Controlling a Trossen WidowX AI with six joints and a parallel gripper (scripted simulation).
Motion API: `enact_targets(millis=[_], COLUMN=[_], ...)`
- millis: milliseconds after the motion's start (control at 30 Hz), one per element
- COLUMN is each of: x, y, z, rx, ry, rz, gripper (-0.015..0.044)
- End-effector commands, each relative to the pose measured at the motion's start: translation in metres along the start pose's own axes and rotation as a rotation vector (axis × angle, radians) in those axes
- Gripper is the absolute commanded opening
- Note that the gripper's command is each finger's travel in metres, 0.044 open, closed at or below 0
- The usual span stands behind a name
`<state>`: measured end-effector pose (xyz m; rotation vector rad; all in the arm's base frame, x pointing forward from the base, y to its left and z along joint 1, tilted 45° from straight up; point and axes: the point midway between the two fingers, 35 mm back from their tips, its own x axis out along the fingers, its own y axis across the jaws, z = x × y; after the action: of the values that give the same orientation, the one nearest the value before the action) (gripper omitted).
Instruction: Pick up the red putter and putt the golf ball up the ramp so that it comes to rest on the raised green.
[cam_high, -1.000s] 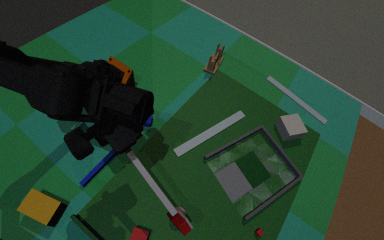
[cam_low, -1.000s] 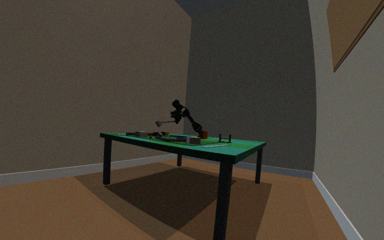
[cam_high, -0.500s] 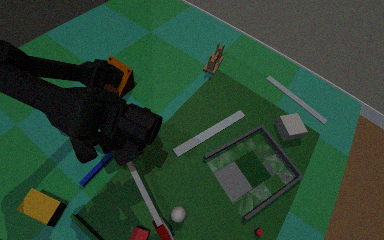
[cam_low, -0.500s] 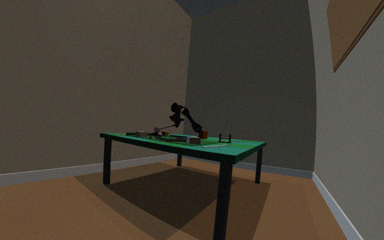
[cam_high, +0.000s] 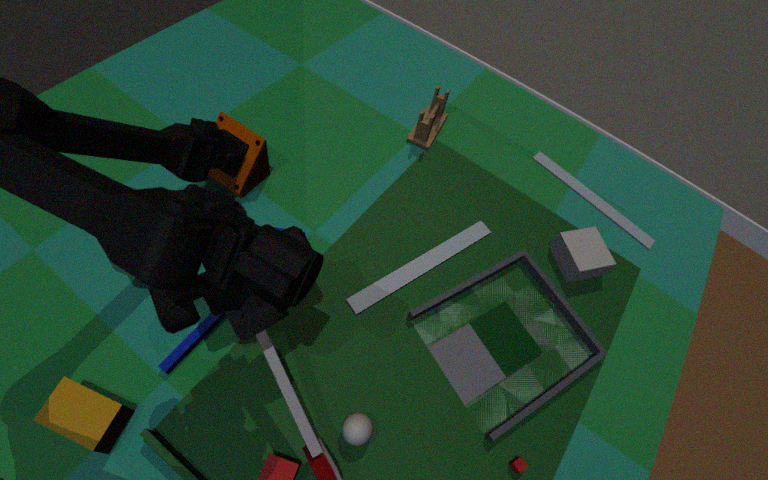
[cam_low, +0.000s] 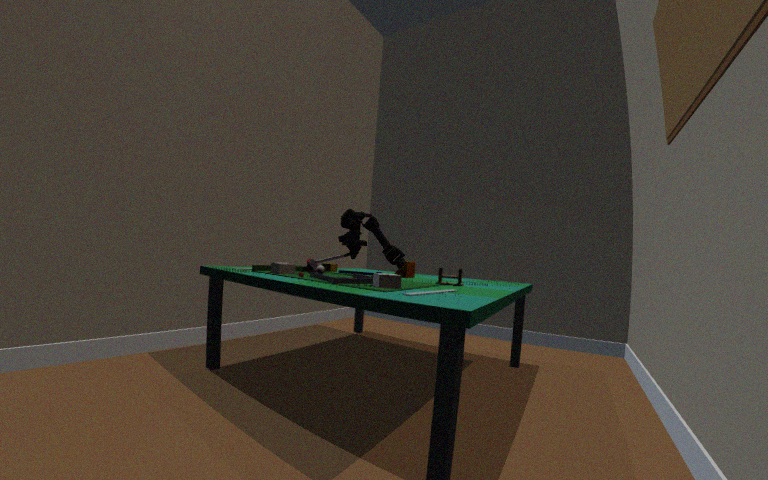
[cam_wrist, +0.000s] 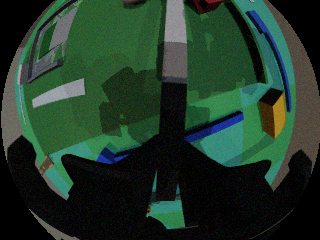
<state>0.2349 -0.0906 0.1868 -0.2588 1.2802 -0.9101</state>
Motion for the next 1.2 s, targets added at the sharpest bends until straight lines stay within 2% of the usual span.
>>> enact_targets(millis=[0, 733, 1000, 1167], x=[0.006, 0.009, 0.01, 0.009], y=[-0.001, -0.002, 0.098, 0.107], z=[0.0, 0.0, 0.0, -0.001], rx=[-0.003, 0.0, -0.002, -0.002], ry=[-0.006, 0.002, -0.004, -0.005], rz=[-0.004, -0.001, 0.002, 0.0], gripper=[0.0, 0.0, 0.0, 0.0])
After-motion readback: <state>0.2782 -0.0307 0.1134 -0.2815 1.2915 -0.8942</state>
